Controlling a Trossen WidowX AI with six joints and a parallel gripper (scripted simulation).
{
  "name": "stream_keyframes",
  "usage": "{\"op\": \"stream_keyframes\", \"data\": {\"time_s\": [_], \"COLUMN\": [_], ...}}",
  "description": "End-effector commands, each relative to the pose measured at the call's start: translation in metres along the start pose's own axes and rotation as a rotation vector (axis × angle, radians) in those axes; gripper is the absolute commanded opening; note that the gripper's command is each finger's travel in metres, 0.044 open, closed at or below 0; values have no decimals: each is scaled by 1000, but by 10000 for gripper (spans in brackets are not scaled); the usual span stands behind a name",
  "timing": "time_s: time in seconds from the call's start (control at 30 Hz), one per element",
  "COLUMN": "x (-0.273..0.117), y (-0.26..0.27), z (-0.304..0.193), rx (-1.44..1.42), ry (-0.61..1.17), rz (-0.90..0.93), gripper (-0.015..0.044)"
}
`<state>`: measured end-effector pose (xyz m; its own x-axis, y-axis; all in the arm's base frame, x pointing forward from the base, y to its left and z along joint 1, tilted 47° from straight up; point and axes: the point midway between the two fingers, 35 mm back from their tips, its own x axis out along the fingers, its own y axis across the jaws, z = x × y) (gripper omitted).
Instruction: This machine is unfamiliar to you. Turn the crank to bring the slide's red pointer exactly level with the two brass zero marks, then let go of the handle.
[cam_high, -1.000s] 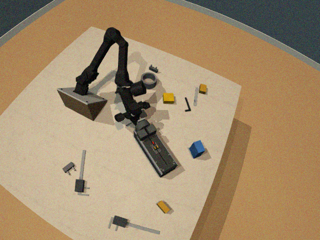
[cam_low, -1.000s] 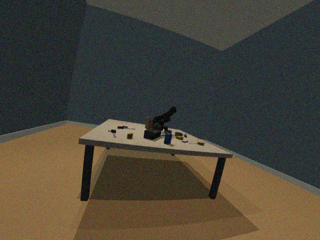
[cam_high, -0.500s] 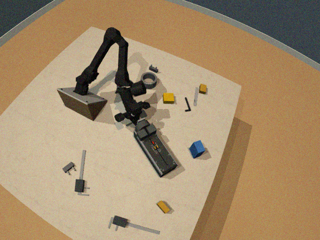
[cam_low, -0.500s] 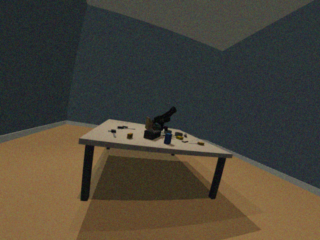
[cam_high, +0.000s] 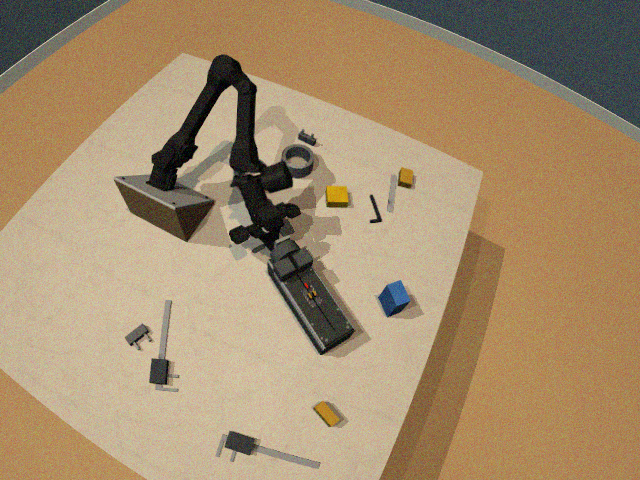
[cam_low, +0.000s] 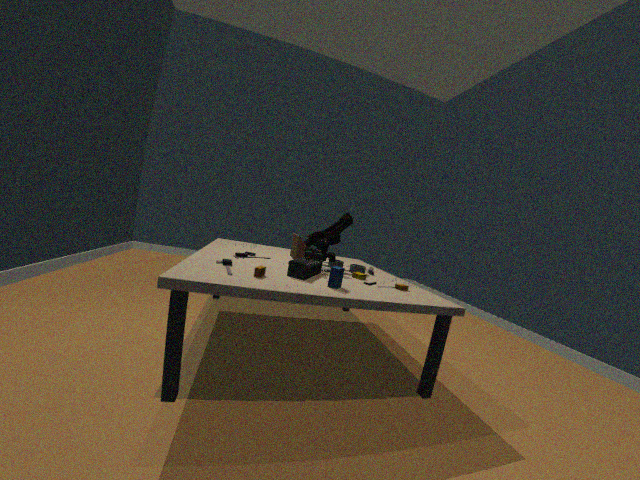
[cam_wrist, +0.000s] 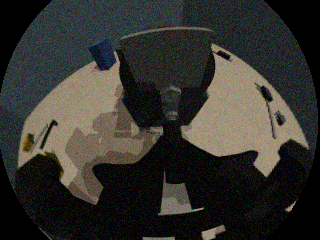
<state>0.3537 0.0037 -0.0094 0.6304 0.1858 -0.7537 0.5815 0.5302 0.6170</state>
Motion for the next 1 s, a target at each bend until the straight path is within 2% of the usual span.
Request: {"op": "stream_keyframes", "data": {"time_s": [0.0,0.97], "x": [0,0], "y": [2,2], "z": [0,0], "rx": [5,5], "ry": [2,2], "rz": [6,6], "gripper": [0,0]}}
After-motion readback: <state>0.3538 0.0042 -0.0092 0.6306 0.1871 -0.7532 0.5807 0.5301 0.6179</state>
